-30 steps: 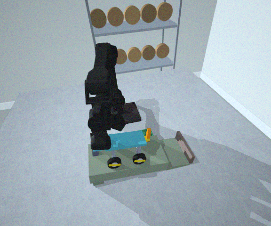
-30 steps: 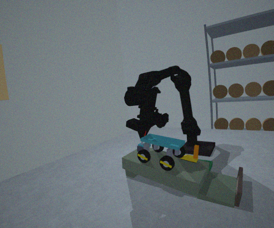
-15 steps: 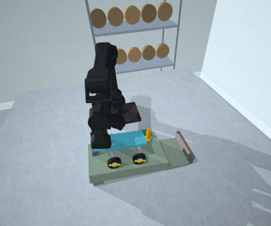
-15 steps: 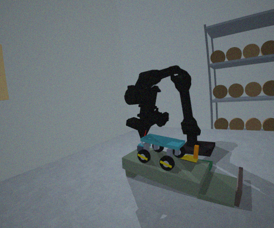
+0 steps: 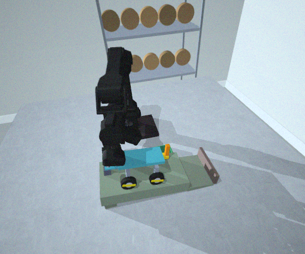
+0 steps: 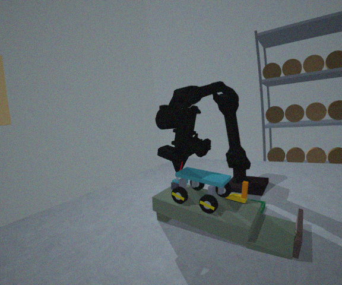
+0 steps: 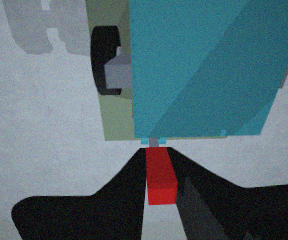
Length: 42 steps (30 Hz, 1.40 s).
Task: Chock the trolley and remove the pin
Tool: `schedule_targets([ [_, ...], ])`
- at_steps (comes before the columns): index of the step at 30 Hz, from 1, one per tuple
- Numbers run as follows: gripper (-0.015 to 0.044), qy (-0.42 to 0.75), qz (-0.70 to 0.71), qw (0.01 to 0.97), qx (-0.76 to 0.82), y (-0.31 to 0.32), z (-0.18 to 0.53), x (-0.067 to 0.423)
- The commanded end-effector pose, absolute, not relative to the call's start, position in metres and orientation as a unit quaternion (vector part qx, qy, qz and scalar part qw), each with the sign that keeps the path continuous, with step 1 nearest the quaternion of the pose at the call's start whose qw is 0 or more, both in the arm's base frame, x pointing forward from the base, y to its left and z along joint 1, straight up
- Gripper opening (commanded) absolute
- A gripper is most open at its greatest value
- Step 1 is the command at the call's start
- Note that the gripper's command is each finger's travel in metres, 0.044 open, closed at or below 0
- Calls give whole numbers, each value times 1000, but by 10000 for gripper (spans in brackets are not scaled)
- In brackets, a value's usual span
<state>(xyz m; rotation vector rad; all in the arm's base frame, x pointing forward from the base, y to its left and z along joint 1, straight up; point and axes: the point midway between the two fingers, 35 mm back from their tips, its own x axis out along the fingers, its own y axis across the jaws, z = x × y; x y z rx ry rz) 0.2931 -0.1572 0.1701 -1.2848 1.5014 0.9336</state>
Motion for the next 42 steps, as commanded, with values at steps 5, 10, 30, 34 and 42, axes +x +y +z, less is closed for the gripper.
schedule_targets([
  [5,0,610,373,463,-524,-157,177,293],
  [10,0,610,373,463,-524,-157,179,293],
  [30,0,610,373,463,-524,-157,185,293],
  [34,0,610,373,463,-524,-157,186,293],
  [42,0,610,373,463,-524,-157,189,292],
])
